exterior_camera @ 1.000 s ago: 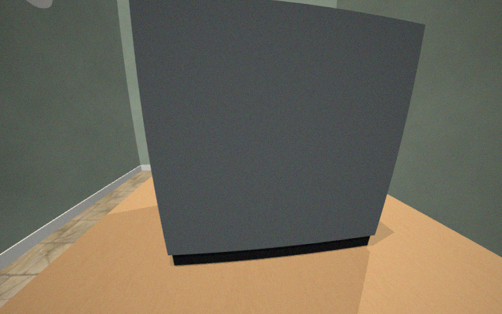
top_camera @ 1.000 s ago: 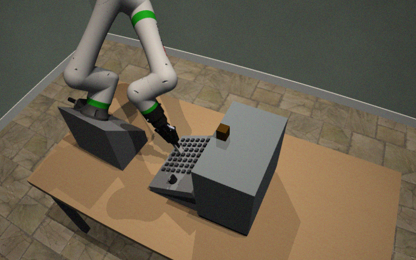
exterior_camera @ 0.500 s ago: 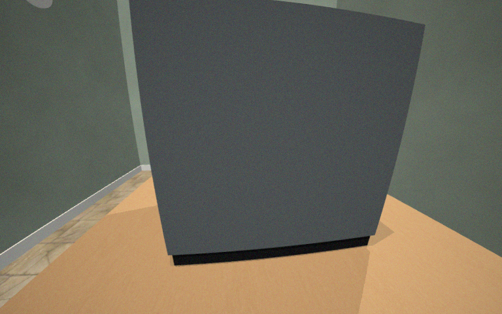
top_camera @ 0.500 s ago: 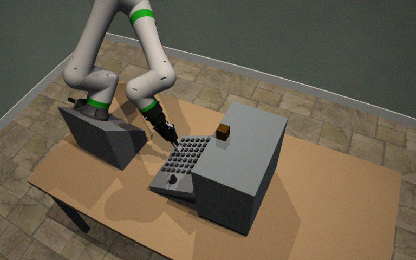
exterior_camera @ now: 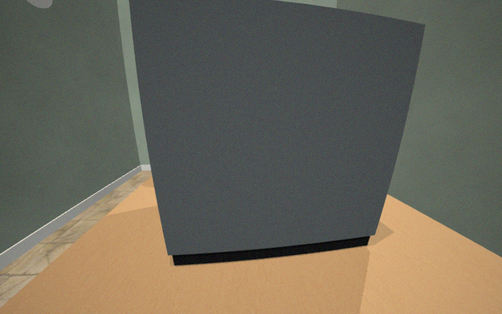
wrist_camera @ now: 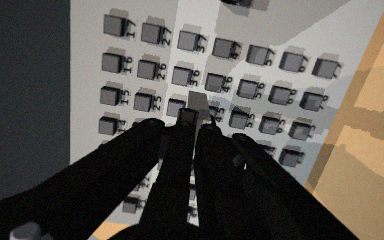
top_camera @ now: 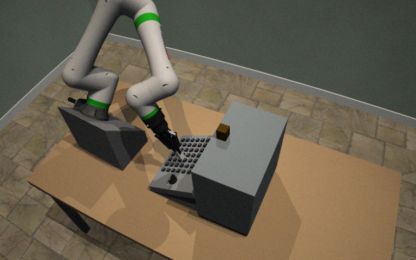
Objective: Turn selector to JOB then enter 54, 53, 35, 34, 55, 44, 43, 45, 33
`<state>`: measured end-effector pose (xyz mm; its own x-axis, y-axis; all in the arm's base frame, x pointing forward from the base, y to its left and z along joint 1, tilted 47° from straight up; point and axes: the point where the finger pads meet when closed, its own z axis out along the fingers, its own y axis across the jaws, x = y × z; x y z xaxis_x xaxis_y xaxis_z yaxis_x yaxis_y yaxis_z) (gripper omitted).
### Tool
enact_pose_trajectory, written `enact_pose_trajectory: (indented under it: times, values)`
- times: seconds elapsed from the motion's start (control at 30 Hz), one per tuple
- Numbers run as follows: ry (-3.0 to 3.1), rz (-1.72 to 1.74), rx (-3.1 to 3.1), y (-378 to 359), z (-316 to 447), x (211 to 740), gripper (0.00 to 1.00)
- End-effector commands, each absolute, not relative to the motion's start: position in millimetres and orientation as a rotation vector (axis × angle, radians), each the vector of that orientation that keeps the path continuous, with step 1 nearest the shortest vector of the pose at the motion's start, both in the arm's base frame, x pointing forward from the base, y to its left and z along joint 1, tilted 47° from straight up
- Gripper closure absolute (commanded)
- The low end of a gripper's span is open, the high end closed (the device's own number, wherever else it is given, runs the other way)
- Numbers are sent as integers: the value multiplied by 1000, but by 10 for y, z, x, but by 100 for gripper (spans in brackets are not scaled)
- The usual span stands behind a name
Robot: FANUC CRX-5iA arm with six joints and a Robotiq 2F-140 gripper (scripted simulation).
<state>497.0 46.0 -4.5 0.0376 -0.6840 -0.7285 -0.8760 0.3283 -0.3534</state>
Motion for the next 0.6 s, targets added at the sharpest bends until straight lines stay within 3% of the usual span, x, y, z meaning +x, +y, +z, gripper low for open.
enact_pose_trajectory:
  times: [0.0,0.57]
  values:
    - [1700,269,-1413,284,-106,5124,100]
    - [1700,269,-1413,376,-192,5196,100]
